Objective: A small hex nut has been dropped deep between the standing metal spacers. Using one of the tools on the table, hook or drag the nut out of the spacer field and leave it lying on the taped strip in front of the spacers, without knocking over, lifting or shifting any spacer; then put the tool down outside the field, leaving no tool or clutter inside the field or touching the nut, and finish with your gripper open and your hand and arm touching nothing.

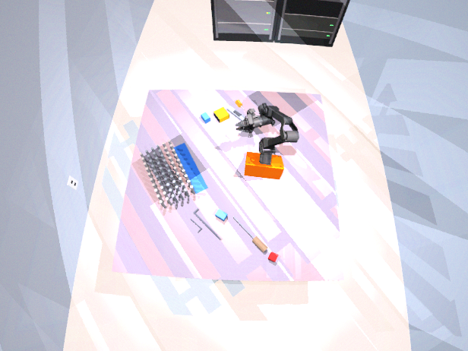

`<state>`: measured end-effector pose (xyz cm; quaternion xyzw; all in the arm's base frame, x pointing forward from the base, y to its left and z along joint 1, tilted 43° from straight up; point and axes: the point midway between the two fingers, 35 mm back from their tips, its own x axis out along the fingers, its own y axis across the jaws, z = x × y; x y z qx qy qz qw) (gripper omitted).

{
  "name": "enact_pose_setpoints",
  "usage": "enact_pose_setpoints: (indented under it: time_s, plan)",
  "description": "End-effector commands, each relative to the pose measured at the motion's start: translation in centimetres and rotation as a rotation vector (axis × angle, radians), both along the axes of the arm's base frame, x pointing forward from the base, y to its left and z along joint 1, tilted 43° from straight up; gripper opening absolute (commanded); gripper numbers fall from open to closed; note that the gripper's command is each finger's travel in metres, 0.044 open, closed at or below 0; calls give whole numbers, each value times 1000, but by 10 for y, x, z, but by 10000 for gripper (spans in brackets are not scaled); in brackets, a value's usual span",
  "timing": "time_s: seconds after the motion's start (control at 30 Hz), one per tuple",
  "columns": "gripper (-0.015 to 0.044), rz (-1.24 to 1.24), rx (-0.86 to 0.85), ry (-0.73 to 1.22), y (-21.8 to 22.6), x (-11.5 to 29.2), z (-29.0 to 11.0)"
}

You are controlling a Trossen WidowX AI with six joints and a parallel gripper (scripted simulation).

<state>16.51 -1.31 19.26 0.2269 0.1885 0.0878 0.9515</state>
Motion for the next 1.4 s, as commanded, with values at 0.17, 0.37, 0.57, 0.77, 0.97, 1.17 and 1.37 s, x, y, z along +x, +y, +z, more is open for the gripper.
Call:
enact_pose_setpoints:
  time_s: [0.17, 0.37, 0.57, 0.77, 0.97, 1.17, 1.37]
  plan:
    - [440, 72, -111, 115, -24, 29, -15]
    - [440, 155, -308, 189, -41, 89, -38]
    - [440, 196, -443, 196, -37, 136, -55]
    - [440, 225, -549, 184, -21, 175, -74]
    - [440, 244, -651, 153, 7, 212, -94]
    - [440, 242, -742, 99, 45, 244, -114]
    - [440, 235, -791, 55, 75, 259, -127]
